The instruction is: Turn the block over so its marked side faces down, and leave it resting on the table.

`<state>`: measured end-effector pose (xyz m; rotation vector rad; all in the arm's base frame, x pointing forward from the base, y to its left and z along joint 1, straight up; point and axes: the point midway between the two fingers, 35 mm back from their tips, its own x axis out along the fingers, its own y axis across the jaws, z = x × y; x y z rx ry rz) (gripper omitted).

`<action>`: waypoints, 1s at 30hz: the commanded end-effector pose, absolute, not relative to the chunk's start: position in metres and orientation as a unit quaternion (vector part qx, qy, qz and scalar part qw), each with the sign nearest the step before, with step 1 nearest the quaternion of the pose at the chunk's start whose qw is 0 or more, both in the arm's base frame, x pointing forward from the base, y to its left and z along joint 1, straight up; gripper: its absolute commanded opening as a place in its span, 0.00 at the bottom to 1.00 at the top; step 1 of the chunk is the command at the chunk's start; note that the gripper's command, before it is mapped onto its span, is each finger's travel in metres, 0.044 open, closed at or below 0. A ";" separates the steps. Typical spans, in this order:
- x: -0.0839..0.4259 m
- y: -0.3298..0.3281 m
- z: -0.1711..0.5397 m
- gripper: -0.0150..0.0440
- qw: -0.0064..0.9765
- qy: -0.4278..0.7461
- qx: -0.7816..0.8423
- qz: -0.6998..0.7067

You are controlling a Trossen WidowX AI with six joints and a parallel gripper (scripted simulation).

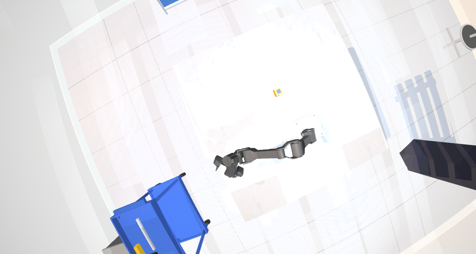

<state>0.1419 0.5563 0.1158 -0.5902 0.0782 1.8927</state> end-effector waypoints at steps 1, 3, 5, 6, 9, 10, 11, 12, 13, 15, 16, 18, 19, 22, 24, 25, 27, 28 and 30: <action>0.206 0.519 0.107 1.00 0.609 0.122 -0.247 0.744; 0.233 0.500 0.102 1.00 0.634 0.161 -0.243 0.716; 0.259 0.479 0.097 1.00 0.658 0.199 -0.238 0.686; 0.271 0.468 0.095 1.00 0.669 0.218 -0.235 0.670; 0.305 0.431 0.088 1.00 0.700 0.275 -0.223 0.620; 0.315 0.418 0.086 1.00 0.710 0.294 -0.218 0.602; 0.325 0.405 0.084 1.00 0.719 0.312 -0.212 0.584; 0.334 0.391 0.081 1.00 0.727 0.330 -0.206 0.565; 0.343 0.377 0.079 1.00 0.735 0.348 -0.200 0.546; 0.358 0.348 0.075 1.00 0.750 0.383 -0.187 0.506; 0.365 0.333 0.073 1.00 0.756 0.400 -0.180 0.486; 0.377 0.302 0.069 1.00 0.767 0.434 -0.164 0.443; 0.382 0.286 0.068 1.00 0.772 0.450 -0.155 0.421; 0.393 0.238 0.063 1.00 0.782 0.497 -0.128 0.353; 0.397 0.205 0.060 1.00 0.785 0.527 -0.108 0.306; 0.398 0.188 0.059 1.00 0.786 0.541 -0.098 0.282; 0.397 0.155 0.057 1.00 0.785 0.569 -0.077 0.233; 0.396 0.138 0.056 1.00 0.783 0.582 -0.066 0.209; 0.391 0.105 0.055 1.00 0.777 0.607 -0.043 0.159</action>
